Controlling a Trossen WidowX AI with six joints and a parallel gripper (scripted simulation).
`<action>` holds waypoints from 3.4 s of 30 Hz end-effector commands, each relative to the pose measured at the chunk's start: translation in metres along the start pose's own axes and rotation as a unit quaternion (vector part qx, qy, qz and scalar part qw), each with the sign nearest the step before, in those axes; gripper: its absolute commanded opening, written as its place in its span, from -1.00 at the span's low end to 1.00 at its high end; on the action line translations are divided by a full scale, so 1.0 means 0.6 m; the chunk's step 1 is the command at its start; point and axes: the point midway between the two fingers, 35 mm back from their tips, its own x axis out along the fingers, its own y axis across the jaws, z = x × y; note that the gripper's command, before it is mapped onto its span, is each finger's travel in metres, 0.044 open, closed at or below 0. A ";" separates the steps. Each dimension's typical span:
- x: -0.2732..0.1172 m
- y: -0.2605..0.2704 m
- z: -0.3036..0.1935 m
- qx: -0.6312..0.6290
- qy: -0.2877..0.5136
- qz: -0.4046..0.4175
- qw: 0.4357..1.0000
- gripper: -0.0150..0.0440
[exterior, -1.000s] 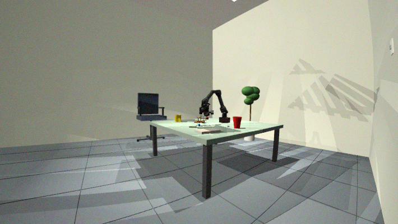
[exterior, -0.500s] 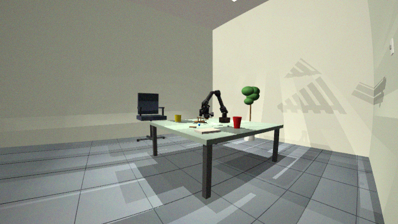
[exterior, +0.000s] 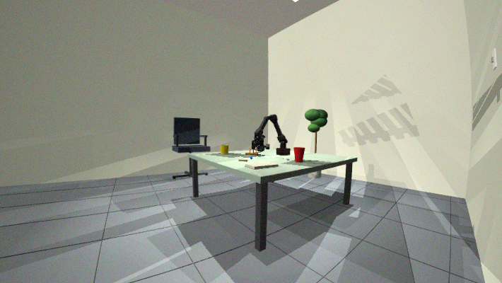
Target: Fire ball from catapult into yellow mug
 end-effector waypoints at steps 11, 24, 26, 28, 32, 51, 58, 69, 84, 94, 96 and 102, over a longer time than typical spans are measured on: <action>0.039 0.008 0.031 -0.007 0.006 0.005 1.000 -0.49; -0.184 0.003 -0.044 0.000 -0.003 -0.002 1.000 -0.49; -0.187 0.004 -0.046 0.000 -0.003 -0.002 1.000 -0.49; -0.153 -0.001 -0.028 -0.005 0.002 -0.001 1.000 -0.40; -0.154 -0.016 -0.027 0.024 -0.017 0.004 1.000 -0.05; -0.167 -0.175 -0.054 0.283 -0.188 0.038 0.940 1.00; -0.173 -0.241 -0.087 0.373 -0.247 0.042 0.893 1.00; -0.180 -0.344 -0.166 0.497 -0.331 0.035 0.801 1.00; -0.184 -0.483 -0.343 0.638 -0.432 -0.004 0.638 1.00; -0.183 -0.506 -0.393 0.662 -0.452 -0.018 0.597 1.00; -0.183 -0.506 -0.393 0.662 -0.452 -0.018 0.597 1.00; -0.183 -0.506 -0.393 0.662 -0.452 -0.018 0.597 1.00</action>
